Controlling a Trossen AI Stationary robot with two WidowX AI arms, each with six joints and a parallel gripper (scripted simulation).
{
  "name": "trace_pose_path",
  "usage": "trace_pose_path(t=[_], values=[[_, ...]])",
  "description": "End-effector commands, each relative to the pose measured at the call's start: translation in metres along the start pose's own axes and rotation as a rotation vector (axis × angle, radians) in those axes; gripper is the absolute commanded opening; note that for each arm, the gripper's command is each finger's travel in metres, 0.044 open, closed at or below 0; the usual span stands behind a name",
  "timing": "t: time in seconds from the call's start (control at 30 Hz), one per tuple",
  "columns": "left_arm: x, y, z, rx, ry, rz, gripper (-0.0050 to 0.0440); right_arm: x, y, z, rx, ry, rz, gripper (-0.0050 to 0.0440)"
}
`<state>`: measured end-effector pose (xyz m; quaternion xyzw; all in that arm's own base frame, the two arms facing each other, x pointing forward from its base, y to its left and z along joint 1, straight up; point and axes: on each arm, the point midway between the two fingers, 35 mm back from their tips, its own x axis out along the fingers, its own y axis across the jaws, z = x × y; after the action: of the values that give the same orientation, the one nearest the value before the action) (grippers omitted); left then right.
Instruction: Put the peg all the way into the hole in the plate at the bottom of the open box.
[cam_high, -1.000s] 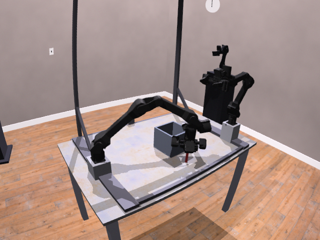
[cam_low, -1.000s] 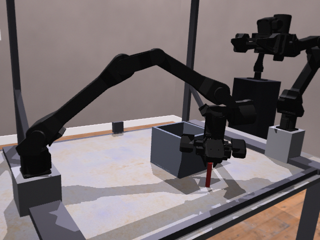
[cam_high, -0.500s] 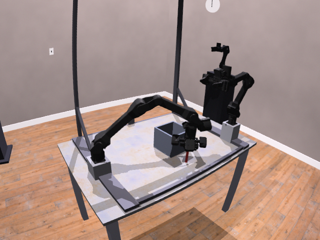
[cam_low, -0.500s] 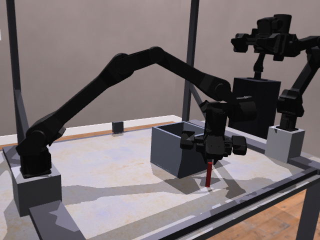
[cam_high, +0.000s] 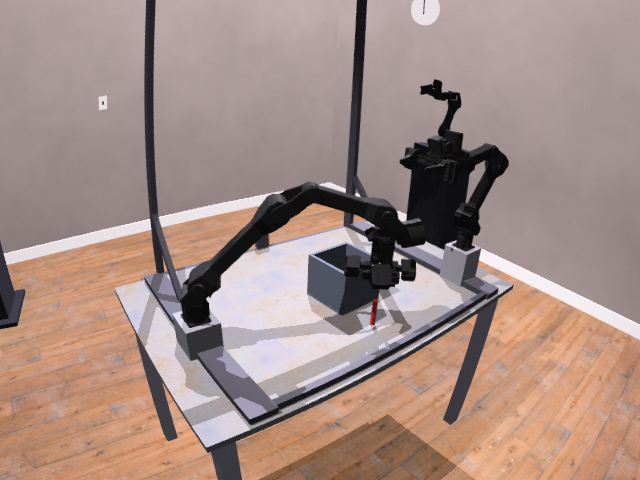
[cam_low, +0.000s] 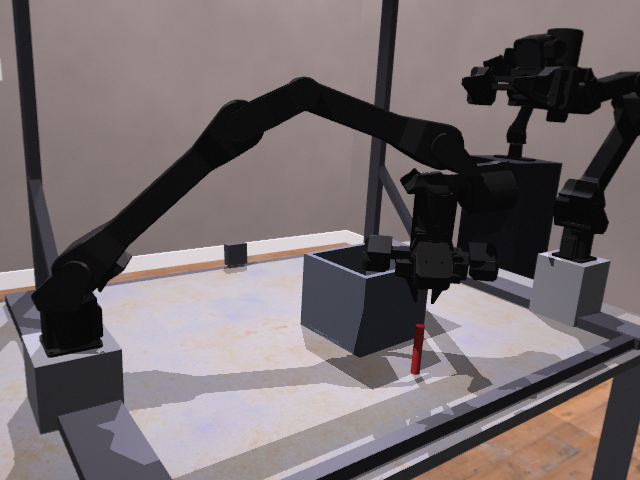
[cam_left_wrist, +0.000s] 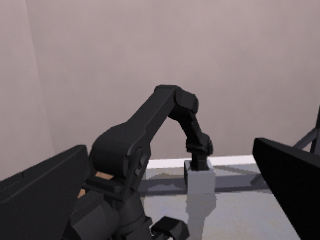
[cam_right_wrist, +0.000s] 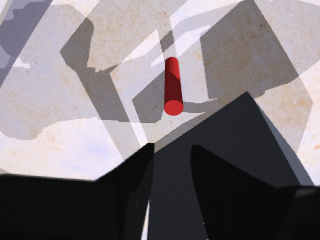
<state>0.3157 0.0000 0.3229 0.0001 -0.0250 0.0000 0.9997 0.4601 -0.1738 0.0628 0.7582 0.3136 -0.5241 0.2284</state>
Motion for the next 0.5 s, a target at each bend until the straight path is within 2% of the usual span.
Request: trace_pose_path(t=[0.0,0.07,0.1,0.27,0.33,0.47], values=[[-0.002,-0.001,0.001,0.002,-0.005,-0.006,0.044,-0.005,0.004,-0.001,-0.001,0.002,0.013,0.0105],[-0.002,-0.001,0.001,0.002,-0.005,-0.006,0.044,-0.005,0.004,-0.001,-0.001,0.002,0.013,0.0105],[-0.002,-0.001,0.001,0.002,-0.005,-0.006,0.044,-0.02,-0.003,-0.01,-0.047,0.007,0.04,0.0105],[-0.002,-0.001,0.001,0.002,-0.005,-0.006,0.044,-0.038,-0.01,-0.03,-0.253,0.012,0.133,0.0105],[-0.002,-0.001,0.001,0.002,-0.005,-0.006,0.044,-0.038,-0.01,-0.03,-0.253,0.012,0.133,0.0105],[-0.002,-0.001,0.001,0.002,-0.005,-0.006,0.044,-0.055,-0.017,-0.046,-0.437,0.008,0.223,0.0105]])
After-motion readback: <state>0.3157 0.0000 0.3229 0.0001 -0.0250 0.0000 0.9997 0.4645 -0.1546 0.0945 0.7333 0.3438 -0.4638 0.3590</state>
